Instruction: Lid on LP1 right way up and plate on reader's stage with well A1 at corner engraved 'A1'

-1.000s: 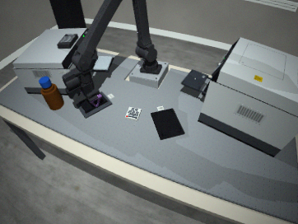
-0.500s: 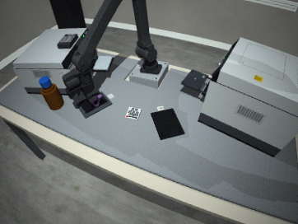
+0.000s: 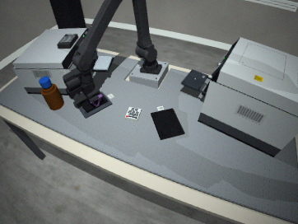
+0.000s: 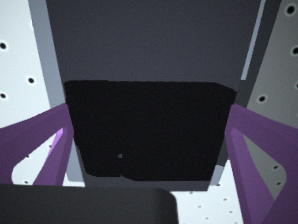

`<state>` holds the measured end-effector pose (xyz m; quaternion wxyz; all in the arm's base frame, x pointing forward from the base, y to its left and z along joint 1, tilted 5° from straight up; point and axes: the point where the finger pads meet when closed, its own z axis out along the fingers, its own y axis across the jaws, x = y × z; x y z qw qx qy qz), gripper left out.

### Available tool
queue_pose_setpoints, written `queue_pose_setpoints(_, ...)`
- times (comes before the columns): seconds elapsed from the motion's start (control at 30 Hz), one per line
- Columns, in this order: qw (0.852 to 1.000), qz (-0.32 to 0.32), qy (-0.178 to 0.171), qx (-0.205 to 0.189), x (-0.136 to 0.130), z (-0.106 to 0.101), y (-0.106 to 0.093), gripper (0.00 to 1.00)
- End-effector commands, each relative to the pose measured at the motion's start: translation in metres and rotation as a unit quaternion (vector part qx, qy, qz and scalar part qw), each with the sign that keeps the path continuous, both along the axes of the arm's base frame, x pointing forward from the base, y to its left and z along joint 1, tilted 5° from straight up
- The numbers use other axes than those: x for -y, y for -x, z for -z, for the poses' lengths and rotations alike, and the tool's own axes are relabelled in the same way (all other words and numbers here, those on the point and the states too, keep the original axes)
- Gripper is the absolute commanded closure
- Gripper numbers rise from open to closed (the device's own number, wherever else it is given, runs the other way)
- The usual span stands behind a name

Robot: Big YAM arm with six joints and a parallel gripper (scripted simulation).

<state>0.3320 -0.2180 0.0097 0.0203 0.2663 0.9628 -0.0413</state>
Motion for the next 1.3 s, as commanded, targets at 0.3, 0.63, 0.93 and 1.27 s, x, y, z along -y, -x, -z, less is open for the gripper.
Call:
queue_pose_setpoints(0.3, 1.0, -0.002, 0.014, 0.024, 0.007, -0.015, -0.023, 0.15)
queue_pose_setpoints(0.63, 1.0, -0.002, 0.01, 0.018, 0.008, -0.009, -0.025, 0.15)
queue_pose_setpoints(0.93, 1.0, -0.002, 0.01, 0.018, 0.009, -0.008, -0.026, 0.15)
queue_pose_setpoints(1.27, 1.0, -0.001, 0.01, 0.018, 0.002, -0.011, -0.015, 0.15)
